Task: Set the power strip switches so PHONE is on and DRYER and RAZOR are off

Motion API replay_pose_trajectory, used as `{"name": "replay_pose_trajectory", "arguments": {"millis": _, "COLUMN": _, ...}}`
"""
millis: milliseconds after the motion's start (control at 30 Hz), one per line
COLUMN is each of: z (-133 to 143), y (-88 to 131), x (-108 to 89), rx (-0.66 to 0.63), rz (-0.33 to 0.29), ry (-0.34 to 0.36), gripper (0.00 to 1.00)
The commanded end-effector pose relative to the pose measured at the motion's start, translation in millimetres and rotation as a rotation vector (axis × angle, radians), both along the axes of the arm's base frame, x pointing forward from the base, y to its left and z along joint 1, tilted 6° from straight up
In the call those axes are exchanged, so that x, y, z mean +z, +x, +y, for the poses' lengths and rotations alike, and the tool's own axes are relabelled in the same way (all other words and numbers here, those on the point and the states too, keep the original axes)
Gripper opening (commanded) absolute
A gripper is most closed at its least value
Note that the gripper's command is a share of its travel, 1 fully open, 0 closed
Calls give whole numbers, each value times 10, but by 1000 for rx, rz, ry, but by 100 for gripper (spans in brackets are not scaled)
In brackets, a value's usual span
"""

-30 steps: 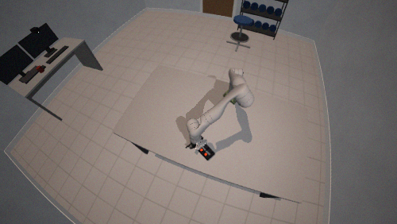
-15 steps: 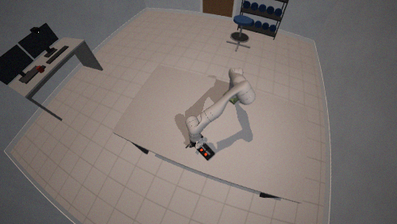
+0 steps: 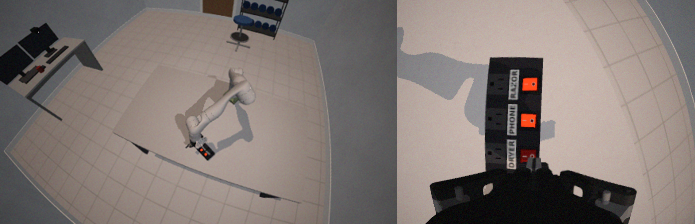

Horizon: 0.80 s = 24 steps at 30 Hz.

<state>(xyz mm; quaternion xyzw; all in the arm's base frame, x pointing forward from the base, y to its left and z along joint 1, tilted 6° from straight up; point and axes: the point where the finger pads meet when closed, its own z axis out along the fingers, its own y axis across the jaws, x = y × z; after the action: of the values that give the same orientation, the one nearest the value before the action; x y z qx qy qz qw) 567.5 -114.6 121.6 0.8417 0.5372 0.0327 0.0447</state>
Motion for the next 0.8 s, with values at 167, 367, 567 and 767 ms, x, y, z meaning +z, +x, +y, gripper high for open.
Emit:
{"name": "replay_pose_trajectory", "arguments": {"millis": 167, "z": 102, "y": 53, "x": 54, "rx": -2, "rz": -1, "ry": 2, "gripper": 0}}
{"name": "replay_pose_trajectory", "arguments": {"millis": 367, "z": 800, "y": 335, "x": 163, "rx": -17, "rz": -1, "ry": 4, "gripper": 0}}
{"name": "replay_pose_trajectory", "arguments": {"millis": 567, "z": 895, "y": 363, "x": 176, "rx": -1, "rz": 0, "ry": 2, "gripper": 0}}
{"name": "replay_pose_trajectory", "arguments": {"millis": 767, "z": 890, "y": 351, "x": 169, "rx": -4, "rz": 2, "ry": 2, "gripper": 0}}
